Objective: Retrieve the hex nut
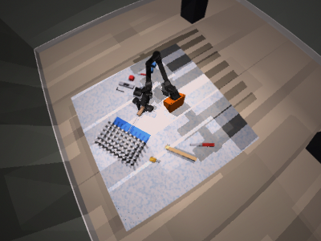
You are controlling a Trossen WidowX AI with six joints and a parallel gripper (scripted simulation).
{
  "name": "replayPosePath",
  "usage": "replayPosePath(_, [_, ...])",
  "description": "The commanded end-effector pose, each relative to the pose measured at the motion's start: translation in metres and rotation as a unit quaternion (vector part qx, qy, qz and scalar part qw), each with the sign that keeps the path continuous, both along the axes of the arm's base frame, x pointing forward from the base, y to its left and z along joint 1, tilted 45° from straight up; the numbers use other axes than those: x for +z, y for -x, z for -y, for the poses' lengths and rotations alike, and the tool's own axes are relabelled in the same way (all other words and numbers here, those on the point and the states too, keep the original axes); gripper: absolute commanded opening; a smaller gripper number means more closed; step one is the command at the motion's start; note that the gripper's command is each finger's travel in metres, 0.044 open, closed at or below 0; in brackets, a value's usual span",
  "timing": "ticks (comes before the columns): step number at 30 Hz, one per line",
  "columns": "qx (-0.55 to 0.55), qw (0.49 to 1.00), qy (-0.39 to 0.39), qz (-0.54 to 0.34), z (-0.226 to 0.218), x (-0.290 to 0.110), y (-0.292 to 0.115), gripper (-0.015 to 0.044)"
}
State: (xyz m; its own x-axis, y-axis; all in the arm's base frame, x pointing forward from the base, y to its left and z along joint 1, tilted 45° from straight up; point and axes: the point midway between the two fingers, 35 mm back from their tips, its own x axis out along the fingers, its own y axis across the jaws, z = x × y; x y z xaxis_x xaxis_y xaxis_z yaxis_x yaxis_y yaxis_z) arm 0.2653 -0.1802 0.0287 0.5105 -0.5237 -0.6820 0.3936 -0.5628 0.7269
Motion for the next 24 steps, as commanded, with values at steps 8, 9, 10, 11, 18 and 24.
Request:
replayPosePath(8, [0.001,1.0,0.002,0.003,0.001,0.014,0.024,0.0])
replayPosePath(9, [0.001,1.0,0.002,0.003,0.001,0.015,0.027,0.0])
replayPosePath(10, [0.002,1.0,0.002,0.003,0.001,0.016,0.03,0.0])
replayPosePath(11, [0.002,1.0,0.002,0.003,0.001,0.017,0.033,0.0])
replayPosePath(18, [0.001,1.0,-0.002,0.001,-0.008,0.026,0.029,0.0])
replayPosePath(24, [-0.001,1.0,-0.007,0.0,-0.025,0.043,0.02,0.0])
